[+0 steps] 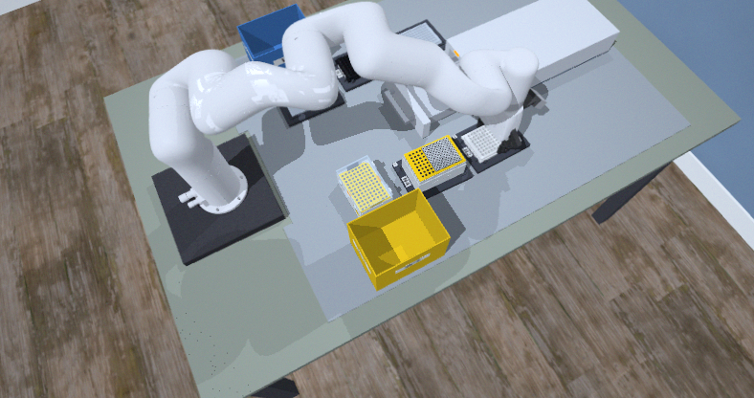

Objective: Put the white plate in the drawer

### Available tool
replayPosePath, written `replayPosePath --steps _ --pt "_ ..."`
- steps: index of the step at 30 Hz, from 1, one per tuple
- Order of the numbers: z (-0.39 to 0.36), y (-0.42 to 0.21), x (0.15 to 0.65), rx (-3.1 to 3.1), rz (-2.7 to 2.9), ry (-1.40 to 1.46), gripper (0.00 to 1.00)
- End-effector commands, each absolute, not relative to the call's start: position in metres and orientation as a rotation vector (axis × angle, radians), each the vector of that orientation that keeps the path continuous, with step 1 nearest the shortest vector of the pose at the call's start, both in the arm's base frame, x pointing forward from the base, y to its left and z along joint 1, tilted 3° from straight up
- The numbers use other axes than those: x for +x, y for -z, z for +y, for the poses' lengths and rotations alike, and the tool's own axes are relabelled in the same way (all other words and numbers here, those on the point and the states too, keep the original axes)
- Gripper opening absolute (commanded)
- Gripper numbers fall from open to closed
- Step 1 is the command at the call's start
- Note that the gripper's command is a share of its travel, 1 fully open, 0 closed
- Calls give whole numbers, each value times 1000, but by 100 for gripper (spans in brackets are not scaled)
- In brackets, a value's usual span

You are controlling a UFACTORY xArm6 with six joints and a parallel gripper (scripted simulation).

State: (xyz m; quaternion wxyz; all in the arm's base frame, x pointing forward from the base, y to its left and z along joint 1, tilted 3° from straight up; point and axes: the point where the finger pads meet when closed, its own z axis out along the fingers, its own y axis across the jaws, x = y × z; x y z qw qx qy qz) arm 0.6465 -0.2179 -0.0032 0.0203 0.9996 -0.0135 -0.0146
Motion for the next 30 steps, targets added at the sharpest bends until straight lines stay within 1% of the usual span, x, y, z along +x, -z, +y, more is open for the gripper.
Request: replayPosePath --steps 1,30 --pt "-218 -1 648 3099 -42 36 0" --pt "-218 -18 649 3099 -42 36 0"
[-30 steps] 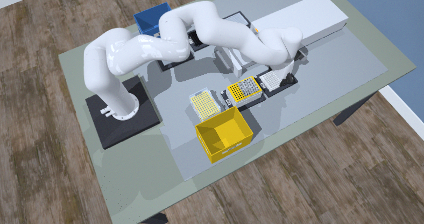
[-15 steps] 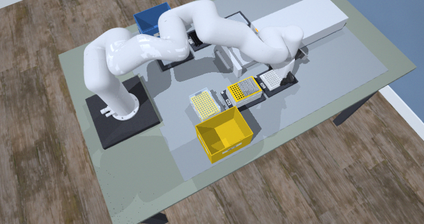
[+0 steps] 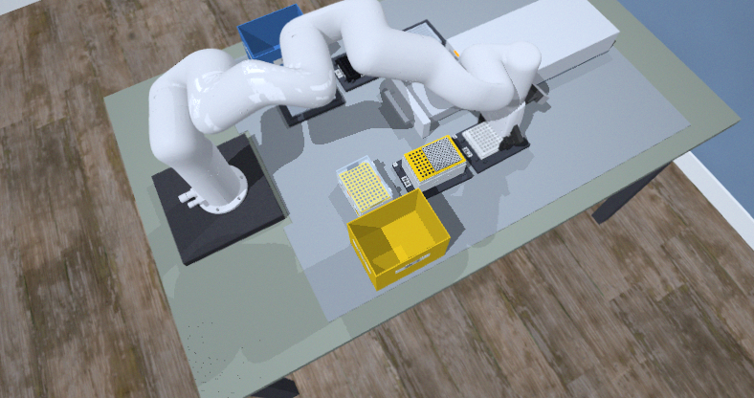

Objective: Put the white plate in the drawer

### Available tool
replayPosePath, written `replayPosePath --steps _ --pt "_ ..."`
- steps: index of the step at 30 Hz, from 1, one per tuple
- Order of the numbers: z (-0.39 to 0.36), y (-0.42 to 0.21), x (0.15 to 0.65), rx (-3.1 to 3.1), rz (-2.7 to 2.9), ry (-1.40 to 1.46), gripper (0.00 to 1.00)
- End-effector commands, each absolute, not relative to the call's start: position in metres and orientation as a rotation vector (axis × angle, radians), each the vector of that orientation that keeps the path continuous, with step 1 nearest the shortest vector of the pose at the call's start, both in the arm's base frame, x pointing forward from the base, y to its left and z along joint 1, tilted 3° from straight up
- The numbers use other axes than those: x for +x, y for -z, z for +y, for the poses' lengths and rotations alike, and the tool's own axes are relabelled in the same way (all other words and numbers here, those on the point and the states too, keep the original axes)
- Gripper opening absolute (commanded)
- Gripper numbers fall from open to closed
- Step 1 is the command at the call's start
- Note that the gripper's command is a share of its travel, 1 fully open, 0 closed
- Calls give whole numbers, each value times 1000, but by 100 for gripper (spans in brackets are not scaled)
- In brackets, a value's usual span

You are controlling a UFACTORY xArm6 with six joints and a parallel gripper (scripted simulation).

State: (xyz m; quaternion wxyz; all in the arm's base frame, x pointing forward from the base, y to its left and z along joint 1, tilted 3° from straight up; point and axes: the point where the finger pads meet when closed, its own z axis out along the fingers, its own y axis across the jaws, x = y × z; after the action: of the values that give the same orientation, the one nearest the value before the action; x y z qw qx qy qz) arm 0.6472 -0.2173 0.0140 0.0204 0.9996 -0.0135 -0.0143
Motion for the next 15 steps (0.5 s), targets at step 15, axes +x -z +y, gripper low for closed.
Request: replayPosePath --steps 15 --pt "-217 -28 649 3099 -42 36 0"
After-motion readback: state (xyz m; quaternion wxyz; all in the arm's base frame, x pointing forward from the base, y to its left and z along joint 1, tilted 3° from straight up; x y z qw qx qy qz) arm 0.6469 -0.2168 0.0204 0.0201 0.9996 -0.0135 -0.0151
